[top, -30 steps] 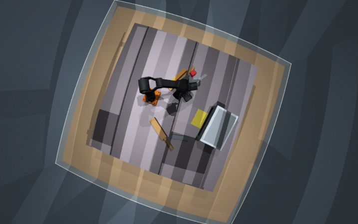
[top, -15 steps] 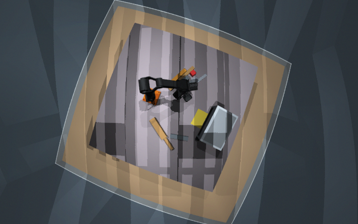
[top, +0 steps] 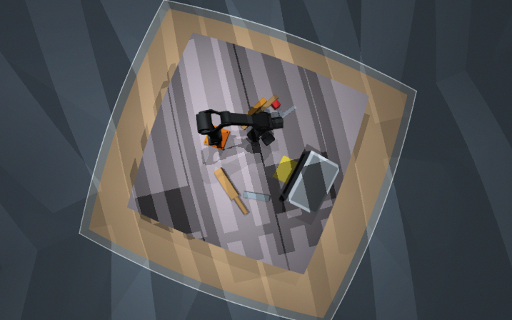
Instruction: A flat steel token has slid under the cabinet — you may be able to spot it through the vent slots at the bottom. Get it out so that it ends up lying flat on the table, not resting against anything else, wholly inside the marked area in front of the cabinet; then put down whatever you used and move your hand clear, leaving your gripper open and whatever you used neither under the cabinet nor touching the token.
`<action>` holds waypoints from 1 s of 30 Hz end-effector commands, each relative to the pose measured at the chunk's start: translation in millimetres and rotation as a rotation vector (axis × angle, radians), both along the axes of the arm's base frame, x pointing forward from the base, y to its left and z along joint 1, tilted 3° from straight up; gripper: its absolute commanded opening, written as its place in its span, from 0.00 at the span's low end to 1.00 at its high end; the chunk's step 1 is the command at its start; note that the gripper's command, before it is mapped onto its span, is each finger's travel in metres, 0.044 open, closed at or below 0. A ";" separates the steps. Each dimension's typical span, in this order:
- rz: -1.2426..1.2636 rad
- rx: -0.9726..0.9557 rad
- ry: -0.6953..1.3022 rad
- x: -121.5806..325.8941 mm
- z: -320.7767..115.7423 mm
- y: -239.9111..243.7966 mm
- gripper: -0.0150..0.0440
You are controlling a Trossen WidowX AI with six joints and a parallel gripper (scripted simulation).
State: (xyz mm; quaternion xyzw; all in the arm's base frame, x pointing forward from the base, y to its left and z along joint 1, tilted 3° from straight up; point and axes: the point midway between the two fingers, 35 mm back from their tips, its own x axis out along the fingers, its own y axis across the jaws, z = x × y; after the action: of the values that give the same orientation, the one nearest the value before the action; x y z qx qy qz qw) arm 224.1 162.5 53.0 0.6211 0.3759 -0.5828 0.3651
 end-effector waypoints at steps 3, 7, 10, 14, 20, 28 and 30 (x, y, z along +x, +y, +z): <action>0.000 0.010 -0.006 -0.4 23.9 0.4 0.71; 0.000 0.010 -0.007 -1.0 38.5 -0.3 0.71; 0.000 0.010 -0.007 -1.5 49.2 -0.8 0.71; -0.001 0.010 -0.007 -1.7 54.9 -1.1 0.71; -0.020 0.011 -0.006 -1.6 54.9 -1.3 0.71; 0.007 0.009 -0.007 -1.4 54.9 -1.5 0.71; 0.022 0.009 -0.008 -1.4 54.9 -1.5 0.71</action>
State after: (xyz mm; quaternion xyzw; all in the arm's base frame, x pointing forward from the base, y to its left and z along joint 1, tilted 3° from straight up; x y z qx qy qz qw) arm 223.2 160.7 107.4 0.6250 0.3758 -0.5788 0.3648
